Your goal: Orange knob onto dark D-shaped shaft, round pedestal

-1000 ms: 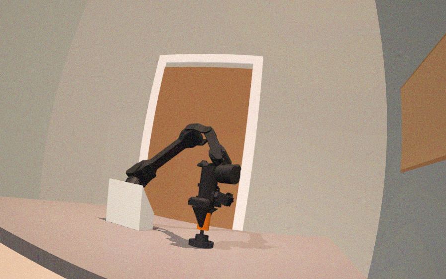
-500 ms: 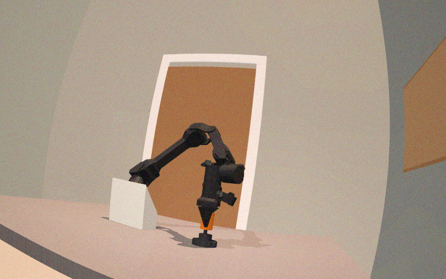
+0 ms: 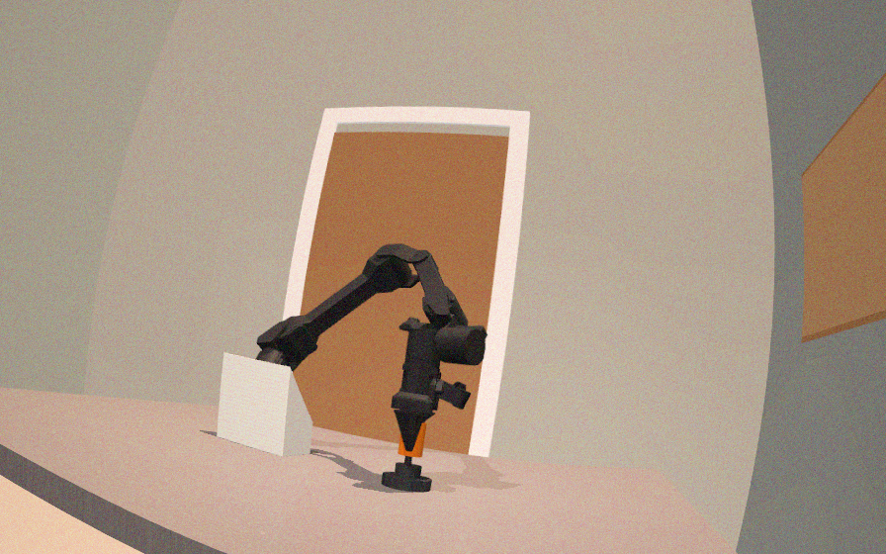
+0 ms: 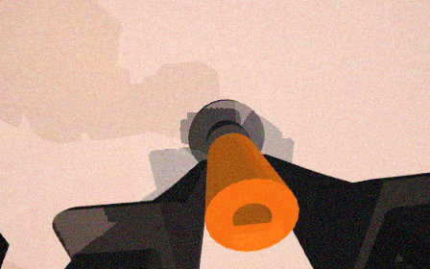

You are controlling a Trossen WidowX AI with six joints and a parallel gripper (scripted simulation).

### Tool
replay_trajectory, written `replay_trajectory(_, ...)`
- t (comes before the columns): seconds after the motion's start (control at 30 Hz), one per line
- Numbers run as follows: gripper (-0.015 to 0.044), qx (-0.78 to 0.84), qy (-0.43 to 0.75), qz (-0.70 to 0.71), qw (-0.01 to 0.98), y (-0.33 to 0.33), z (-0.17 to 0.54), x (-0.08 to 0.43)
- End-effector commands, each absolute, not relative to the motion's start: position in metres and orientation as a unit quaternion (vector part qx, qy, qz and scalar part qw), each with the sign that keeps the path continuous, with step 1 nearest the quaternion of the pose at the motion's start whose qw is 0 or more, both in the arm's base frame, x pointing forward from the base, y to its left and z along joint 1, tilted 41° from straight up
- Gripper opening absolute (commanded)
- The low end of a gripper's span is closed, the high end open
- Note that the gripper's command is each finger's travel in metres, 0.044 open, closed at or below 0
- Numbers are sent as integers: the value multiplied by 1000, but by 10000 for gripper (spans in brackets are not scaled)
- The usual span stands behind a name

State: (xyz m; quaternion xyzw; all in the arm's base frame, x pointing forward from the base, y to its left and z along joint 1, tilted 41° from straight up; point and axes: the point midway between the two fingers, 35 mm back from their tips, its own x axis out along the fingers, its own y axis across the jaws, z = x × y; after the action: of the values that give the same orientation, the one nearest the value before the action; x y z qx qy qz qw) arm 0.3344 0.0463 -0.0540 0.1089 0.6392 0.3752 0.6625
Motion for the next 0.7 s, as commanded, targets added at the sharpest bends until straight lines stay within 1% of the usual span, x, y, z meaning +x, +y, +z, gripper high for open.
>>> replay_trajectory(0.0, 0, 107, 637, 378, 663, 45, -52, 336)
replay_trajectory(0.17, 0, 98, 632, 386, 665, 44, -50, 336)
replay_trajectory(0.33, 0, 40, 596, 439, 671, 45, -52, 336)
replay_trajectory(0.67, 0, 37, 594, 443, 671, 47, -54, 335)
